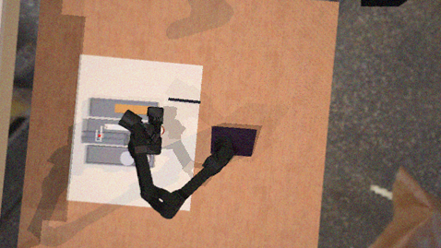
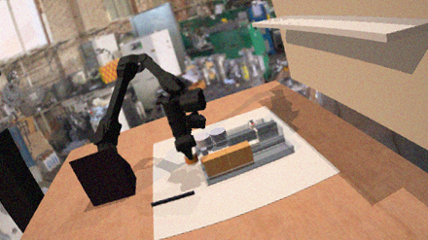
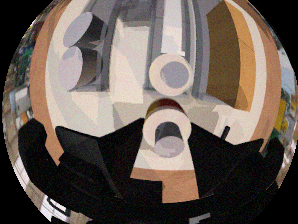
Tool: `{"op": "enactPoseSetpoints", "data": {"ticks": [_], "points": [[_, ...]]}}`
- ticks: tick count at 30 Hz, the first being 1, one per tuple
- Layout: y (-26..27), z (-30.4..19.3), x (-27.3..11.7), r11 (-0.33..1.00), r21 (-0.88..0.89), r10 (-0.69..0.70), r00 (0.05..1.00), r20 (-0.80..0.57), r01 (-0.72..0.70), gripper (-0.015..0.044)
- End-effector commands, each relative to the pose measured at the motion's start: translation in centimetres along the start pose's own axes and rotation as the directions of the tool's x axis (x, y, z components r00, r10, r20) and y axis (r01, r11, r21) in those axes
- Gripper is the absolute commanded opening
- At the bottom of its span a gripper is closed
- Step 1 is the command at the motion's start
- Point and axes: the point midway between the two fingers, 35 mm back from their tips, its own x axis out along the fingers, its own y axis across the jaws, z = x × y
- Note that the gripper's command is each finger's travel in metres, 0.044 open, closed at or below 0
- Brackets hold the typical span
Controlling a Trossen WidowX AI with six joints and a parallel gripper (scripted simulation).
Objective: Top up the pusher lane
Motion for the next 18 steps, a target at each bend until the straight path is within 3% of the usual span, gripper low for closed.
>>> {"op": "enactPoseSetpoints", "data": {"ticks": [1, 18], "points": [[-0.01, 0.16, 0.09, 1.000, 0.005, 0.003, 1.000, 0.001, -0.003, 0.0000], [-0.03, 0.76, 0.10, 1.000, 0.004, 0.002, 1.000, 0.001, -0.002, 0.0000]]}}
